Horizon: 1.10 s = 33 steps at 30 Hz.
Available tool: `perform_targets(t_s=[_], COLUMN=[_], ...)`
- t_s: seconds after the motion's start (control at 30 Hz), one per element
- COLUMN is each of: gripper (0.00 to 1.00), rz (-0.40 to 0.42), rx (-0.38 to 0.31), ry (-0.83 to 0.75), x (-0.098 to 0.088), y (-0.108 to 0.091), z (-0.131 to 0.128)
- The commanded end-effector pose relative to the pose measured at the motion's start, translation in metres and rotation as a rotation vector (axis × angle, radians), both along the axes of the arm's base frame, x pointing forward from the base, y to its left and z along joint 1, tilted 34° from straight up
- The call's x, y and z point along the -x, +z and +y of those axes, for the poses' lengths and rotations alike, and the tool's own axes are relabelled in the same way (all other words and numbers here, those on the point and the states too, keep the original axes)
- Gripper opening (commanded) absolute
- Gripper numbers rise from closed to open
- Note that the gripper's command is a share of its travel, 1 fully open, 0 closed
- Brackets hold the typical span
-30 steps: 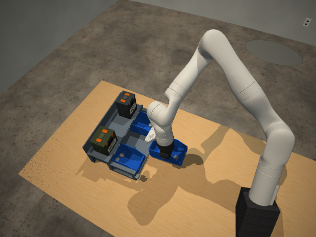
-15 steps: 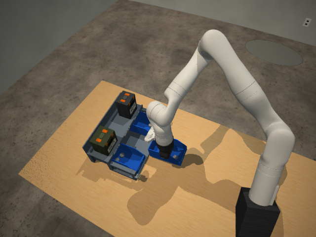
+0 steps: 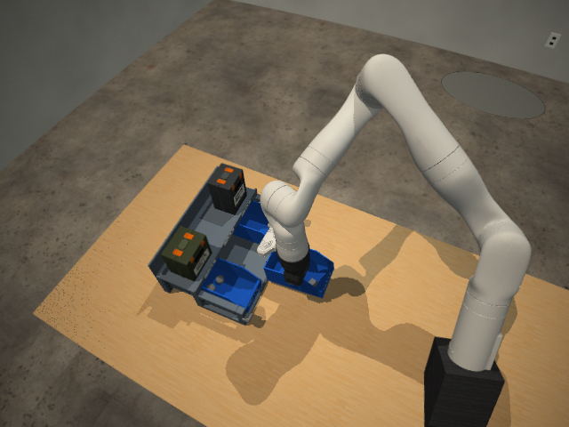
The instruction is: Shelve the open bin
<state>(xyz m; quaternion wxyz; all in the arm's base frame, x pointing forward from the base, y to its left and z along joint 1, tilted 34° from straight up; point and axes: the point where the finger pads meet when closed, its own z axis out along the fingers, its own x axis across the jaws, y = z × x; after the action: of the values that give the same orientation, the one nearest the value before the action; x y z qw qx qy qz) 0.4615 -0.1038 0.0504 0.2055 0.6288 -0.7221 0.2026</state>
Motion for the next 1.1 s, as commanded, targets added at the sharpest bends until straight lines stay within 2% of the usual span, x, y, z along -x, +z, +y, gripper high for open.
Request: perform_targets(t_s=[0.0, 1.07], gripper=[0.00, 0.00], rz=[0.007, 0.006], rx=[0.001, 0.000], ry=[0.002, 0.002], x=[-0.002, -0.032], y=[0.000, 0.004], z=[0.001, -0.001])
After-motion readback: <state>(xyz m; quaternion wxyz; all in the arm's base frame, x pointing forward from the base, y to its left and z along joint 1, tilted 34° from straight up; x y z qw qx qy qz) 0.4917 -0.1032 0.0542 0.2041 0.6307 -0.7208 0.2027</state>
